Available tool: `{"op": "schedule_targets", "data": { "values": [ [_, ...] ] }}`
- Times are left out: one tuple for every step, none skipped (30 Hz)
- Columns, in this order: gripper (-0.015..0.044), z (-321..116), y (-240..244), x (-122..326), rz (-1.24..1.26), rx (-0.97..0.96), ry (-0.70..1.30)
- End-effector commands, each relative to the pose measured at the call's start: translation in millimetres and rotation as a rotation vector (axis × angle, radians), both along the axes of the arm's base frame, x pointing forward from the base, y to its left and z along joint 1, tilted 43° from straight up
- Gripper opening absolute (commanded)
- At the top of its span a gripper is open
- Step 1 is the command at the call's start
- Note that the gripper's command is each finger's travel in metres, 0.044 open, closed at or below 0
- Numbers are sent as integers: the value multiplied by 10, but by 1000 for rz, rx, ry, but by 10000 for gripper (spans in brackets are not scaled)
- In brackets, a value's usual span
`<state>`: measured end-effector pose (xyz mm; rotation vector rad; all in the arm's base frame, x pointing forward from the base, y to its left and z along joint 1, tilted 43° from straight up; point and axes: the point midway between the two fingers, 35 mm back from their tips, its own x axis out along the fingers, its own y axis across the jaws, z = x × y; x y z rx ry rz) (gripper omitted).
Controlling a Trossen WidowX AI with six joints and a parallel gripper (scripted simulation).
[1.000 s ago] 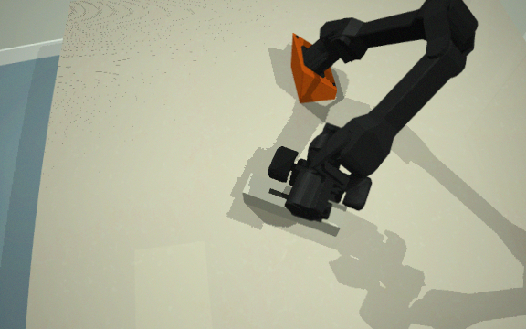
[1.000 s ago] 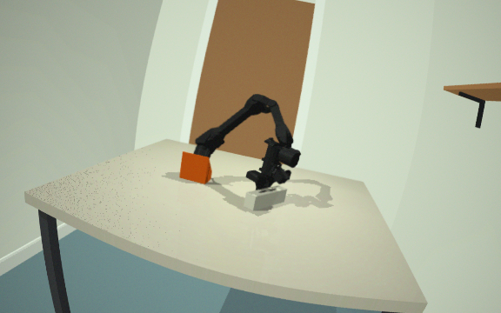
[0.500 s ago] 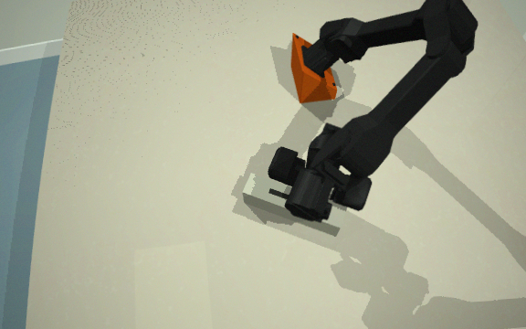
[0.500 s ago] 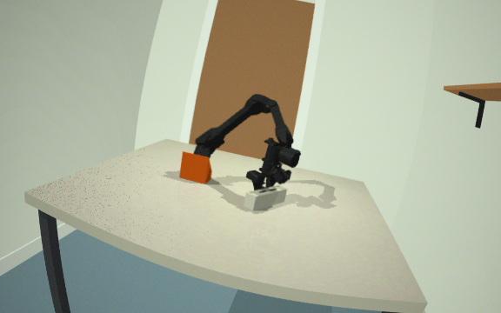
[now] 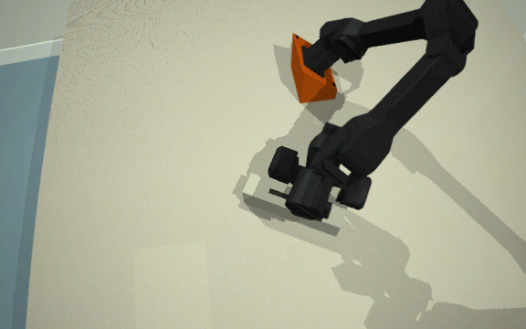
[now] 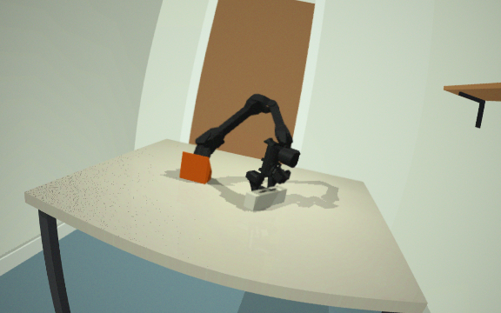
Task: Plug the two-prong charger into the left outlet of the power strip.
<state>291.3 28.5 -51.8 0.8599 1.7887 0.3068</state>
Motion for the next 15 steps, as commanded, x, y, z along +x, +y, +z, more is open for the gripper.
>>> {"op": "schedule_targets", "data": {
  "values": [
    [440,15,5,-16,-1,-1,-4],
    [440,16,6,-19,-1,-1,-5],
    [440,17,6,-22,-1,-1,-5],
    [440,18,7,-24,-1,-1,-6],
    [440,19,8,-27,-1,-2,-6],
    [440,20,9,-30,-1,-2,-7],
    [440,21,10,-33,-1,-2,-8],
    [440,22,10,-36,-1,-2,-8],
    [440,23,11,-39,-1,-2,-9],
    [440,24,12,-42,-1,-2,-9],
    [440,25,13,-45,-1,-2,-10],
    [440,26,14,-48,-2,-2,-10],
    [440,27,14,-50,-2,-3,-11],
    [440,28,15,-53,-2,-3,-11],
    [440,29,16,-56,-2,-3,-12]
  ]
}}
